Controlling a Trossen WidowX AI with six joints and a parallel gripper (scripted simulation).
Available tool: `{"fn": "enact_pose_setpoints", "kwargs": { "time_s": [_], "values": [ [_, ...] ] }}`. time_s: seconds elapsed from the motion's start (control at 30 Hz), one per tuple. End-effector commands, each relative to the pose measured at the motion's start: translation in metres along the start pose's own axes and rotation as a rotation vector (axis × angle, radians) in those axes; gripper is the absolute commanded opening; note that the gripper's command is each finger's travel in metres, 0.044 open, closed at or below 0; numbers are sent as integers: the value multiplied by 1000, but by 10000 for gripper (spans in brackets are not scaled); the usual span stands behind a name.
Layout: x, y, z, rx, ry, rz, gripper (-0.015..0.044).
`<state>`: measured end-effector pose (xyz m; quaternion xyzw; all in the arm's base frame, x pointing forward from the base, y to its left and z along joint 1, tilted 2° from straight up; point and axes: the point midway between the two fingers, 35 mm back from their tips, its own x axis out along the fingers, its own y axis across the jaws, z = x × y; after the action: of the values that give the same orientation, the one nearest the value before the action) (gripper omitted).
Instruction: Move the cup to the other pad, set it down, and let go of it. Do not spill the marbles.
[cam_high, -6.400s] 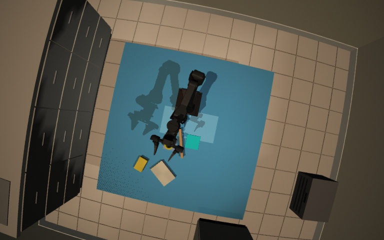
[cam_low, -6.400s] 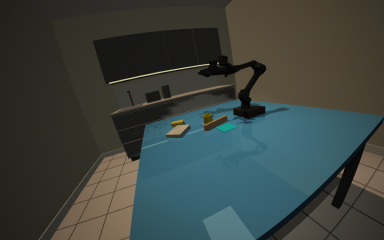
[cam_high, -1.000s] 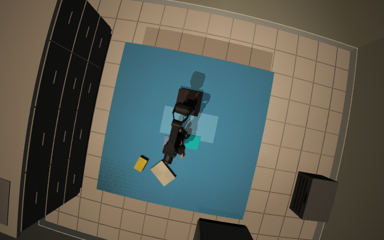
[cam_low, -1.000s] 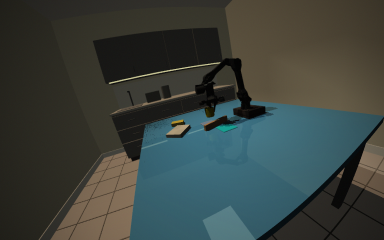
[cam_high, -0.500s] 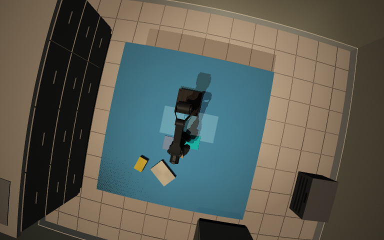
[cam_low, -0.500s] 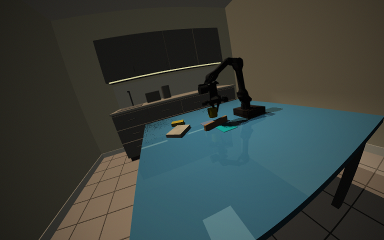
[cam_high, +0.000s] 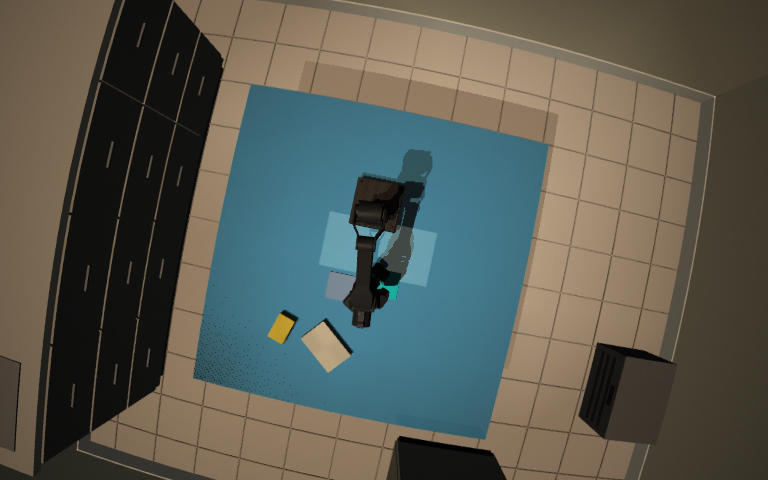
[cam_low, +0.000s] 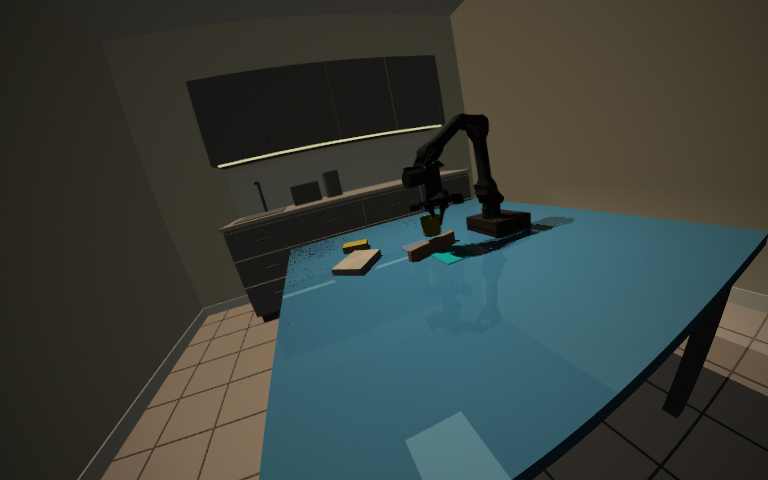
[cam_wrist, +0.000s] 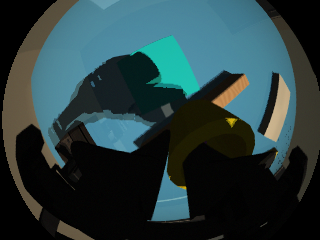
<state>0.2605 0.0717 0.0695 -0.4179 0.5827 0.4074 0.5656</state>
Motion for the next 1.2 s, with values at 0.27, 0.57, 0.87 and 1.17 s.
{"fn": "enact_pose_setpoints", "kwargs": {
  "time_s": [0.27, 0.57, 0.87, 1.17],
  "values": [
    [-3, 16, 17, 4, -11, -5, 0],
    [-4, 29, 29, 4, -12, -4, 0],
    [-5, 41, 41, 4, -13, -3, 0],
    [-7, 54, 53, 4, -14, -1, 0]
  ]
}}
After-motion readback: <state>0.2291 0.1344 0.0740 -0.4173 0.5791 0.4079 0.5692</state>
